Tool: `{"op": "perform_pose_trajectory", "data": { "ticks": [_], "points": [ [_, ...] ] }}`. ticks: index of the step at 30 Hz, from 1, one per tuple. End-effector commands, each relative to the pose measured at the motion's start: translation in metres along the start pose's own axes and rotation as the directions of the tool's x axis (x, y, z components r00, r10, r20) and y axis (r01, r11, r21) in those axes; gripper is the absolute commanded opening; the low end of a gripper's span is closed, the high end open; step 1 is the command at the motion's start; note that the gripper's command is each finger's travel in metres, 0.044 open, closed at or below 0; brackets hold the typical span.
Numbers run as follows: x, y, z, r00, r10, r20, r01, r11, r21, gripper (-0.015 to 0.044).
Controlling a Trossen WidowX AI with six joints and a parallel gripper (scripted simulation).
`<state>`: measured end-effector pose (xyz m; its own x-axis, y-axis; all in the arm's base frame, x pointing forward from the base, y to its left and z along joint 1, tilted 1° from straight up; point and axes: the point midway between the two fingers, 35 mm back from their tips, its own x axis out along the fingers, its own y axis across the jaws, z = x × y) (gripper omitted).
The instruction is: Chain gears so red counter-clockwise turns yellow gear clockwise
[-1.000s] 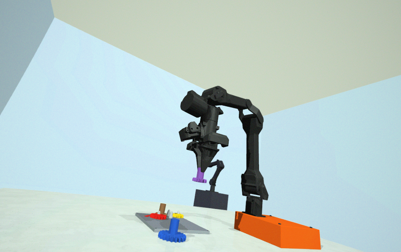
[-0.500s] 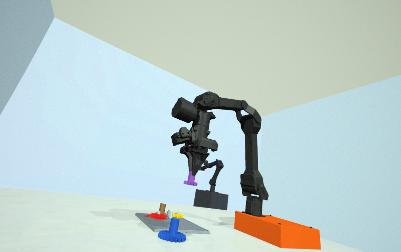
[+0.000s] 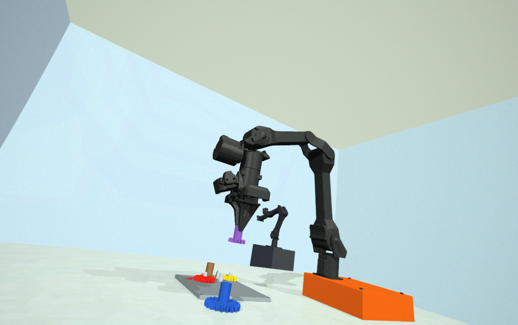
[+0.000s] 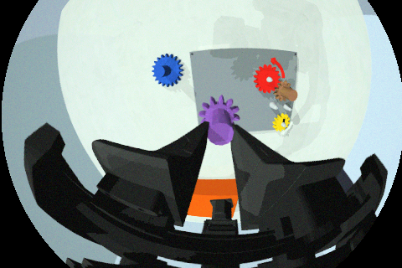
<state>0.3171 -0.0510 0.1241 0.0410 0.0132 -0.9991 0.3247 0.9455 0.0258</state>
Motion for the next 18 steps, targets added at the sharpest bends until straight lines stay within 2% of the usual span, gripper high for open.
{"op": "perform_pose_trajectory", "data": {
  "ticks": [1, 18],
  "points": [
    [0.004, -0.008, 0.001, 1.0, 0.002, -0.003, -0.002, 1.0, -0.002, 0.0],
    [0.018, -0.049, 0.006, 1.0, -0.003, -0.002, 0.003, 1.0, -0.011, 0.0]
  ]
}}
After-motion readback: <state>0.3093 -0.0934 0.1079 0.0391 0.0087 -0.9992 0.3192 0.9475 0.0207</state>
